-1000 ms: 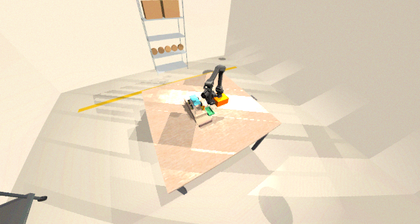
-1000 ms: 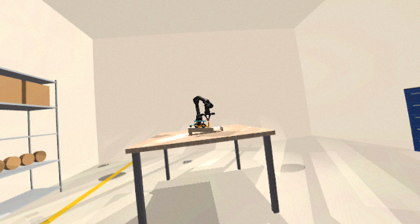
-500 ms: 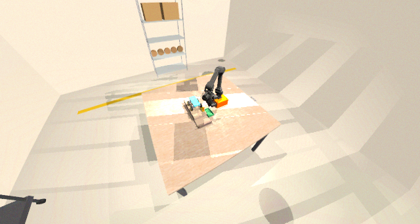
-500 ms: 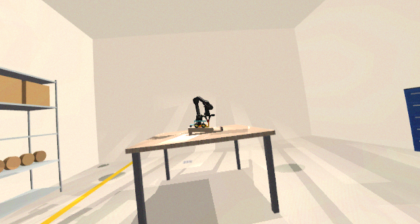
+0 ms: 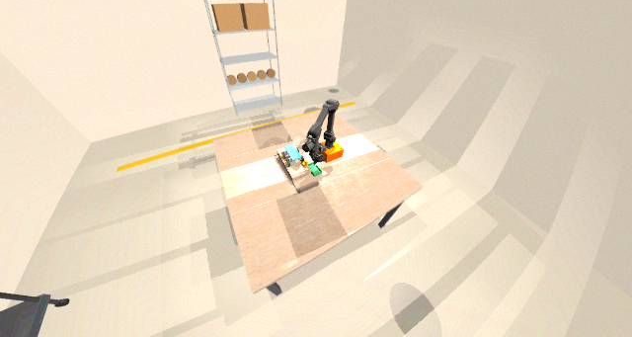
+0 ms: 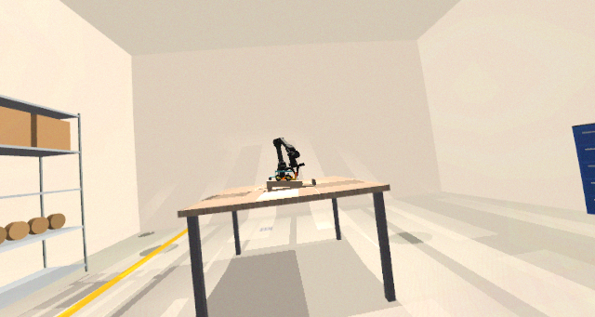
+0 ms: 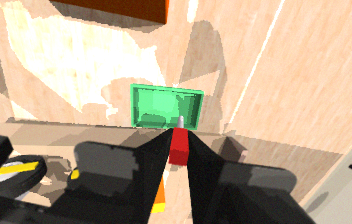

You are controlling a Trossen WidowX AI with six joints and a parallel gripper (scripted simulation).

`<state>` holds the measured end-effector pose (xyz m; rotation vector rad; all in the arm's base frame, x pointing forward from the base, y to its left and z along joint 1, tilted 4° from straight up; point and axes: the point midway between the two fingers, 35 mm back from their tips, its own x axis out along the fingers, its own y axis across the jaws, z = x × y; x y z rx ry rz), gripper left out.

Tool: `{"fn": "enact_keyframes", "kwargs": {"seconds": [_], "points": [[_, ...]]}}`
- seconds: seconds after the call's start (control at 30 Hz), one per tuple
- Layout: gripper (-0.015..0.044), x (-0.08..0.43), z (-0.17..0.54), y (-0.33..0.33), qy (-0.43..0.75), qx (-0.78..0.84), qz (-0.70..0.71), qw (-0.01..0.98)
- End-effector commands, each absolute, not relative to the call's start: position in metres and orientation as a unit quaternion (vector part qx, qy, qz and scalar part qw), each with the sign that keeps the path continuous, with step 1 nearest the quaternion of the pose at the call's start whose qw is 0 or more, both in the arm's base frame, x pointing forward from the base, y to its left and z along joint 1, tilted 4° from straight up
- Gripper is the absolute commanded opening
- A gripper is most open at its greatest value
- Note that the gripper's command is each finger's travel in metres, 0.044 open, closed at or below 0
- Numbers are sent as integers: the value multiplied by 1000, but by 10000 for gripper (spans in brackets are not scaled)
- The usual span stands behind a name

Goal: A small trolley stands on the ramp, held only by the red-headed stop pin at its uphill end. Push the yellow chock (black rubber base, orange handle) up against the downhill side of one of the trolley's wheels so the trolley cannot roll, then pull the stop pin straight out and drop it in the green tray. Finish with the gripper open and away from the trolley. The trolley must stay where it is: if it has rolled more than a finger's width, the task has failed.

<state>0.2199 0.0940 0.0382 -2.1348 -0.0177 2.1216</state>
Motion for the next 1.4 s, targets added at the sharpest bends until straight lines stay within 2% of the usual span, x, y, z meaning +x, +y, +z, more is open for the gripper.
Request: {"fn": "enact_keyframes", "kwargs": {"seconds": [0.0, 0.4, 0.63, 0.67, 1.37], "points": [[0, 219, 25, 99, -14, -705, 705, 72], [0, 219, -1, 112, -15, -705, 705, 72], [184, 219, -1, 108, -15, -705, 705, 72], [190, 219, -1, 108, -15, -705, 705, 72], [190, 219, -6, 92, -14, -705, 705, 72]]}}
